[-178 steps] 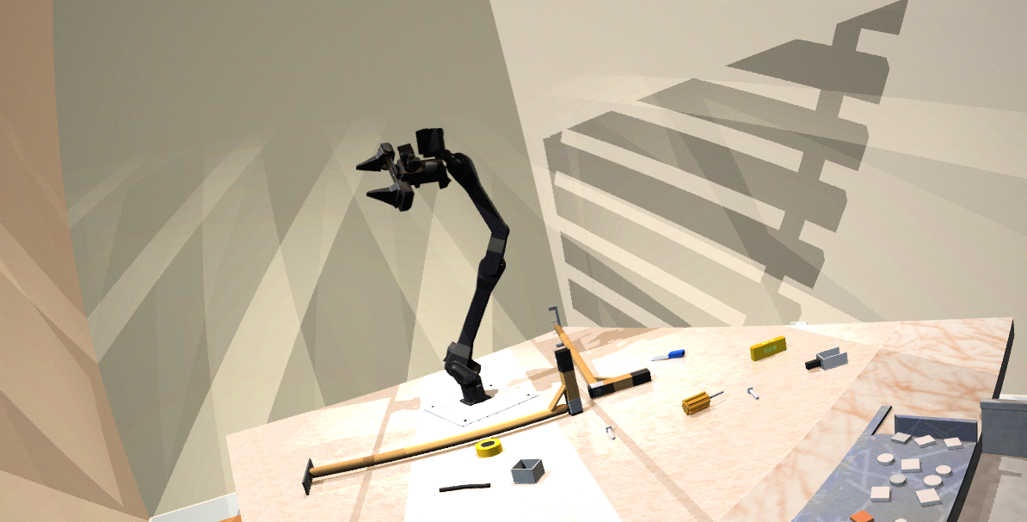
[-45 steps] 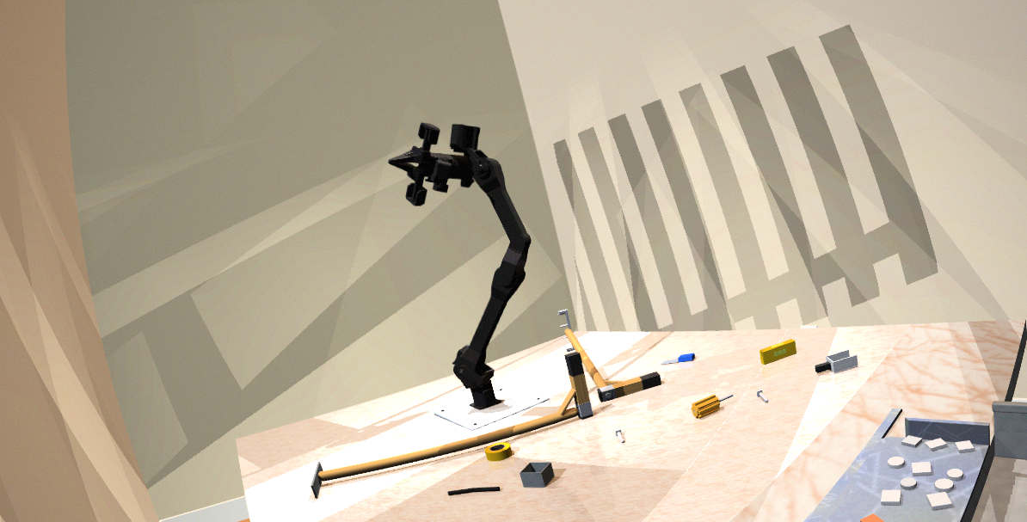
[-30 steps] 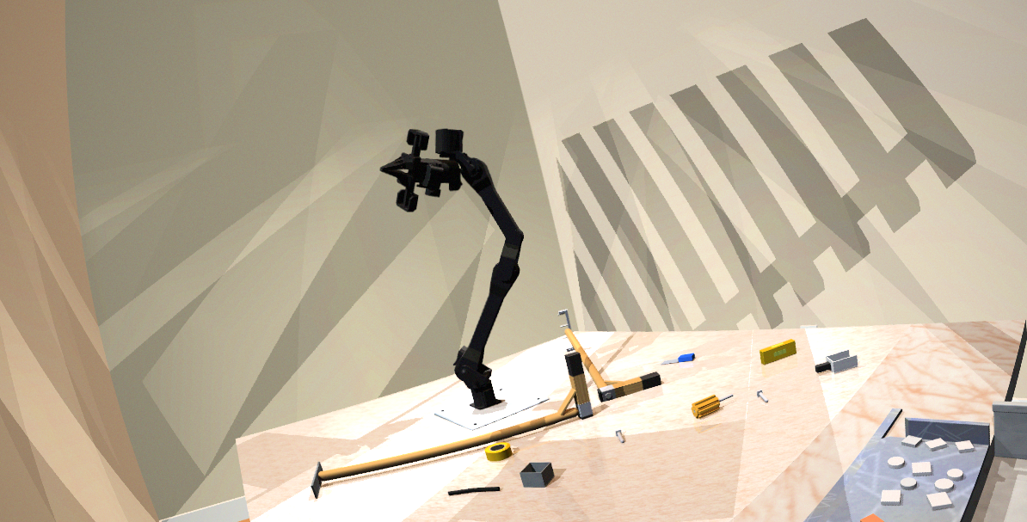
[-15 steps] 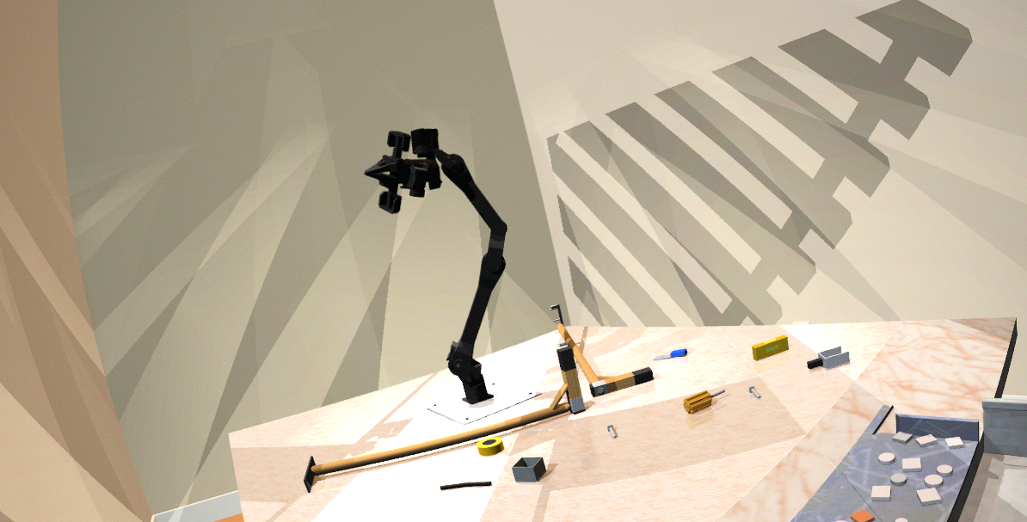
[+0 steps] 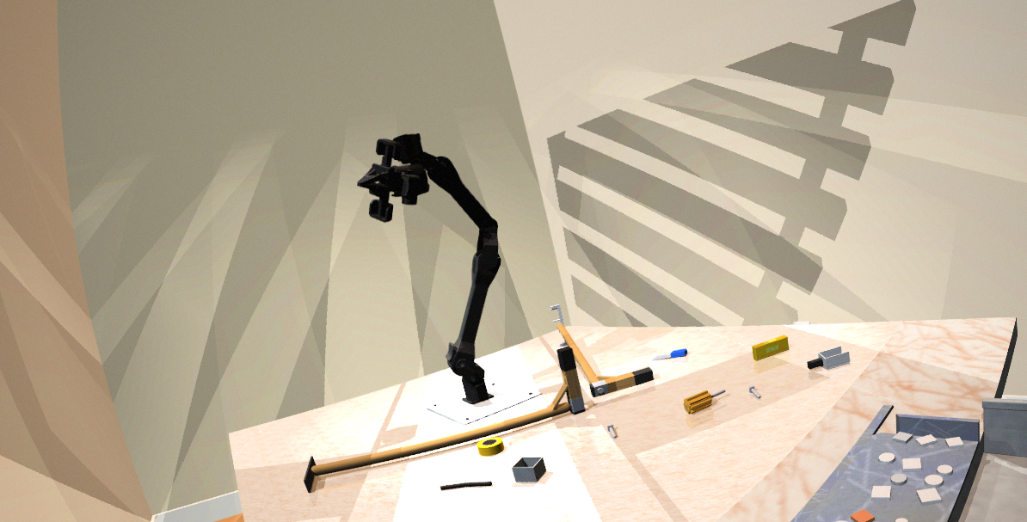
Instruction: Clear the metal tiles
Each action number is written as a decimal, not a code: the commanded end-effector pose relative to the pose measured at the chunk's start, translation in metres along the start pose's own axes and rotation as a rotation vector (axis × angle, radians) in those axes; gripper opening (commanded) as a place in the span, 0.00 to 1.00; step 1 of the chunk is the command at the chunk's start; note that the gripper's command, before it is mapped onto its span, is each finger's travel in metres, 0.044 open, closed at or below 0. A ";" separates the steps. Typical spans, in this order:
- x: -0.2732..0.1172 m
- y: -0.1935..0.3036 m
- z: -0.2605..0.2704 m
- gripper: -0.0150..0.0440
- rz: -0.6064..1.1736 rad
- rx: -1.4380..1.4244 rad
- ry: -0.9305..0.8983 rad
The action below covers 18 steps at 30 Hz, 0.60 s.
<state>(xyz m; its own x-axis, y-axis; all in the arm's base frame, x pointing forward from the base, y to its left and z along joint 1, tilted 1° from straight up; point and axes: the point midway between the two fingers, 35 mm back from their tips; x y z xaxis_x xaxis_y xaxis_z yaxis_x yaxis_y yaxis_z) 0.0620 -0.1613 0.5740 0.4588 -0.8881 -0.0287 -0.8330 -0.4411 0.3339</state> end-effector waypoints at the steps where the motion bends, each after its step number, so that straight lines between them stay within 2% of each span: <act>1: 0.010 0.001 0.008 0.25 -0.034 0.000 -0.023; 18: 0.043 -0.021 0.029 0.25 -0.215 -0.041 -0.079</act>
<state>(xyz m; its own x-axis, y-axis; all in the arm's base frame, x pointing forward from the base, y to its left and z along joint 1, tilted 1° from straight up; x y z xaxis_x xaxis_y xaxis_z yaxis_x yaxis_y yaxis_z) 0.0865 -0.1868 0.5459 0.5857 -0.7969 -0.1478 -0.7223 -0.5960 0.3510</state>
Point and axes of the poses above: the point midway between the two fingers, 35 mm back from their tips, its own x axis out along the fingers, its own z axis across the jaws, y = z × x, and after that the axes turned 8 degrees about x, right-handed
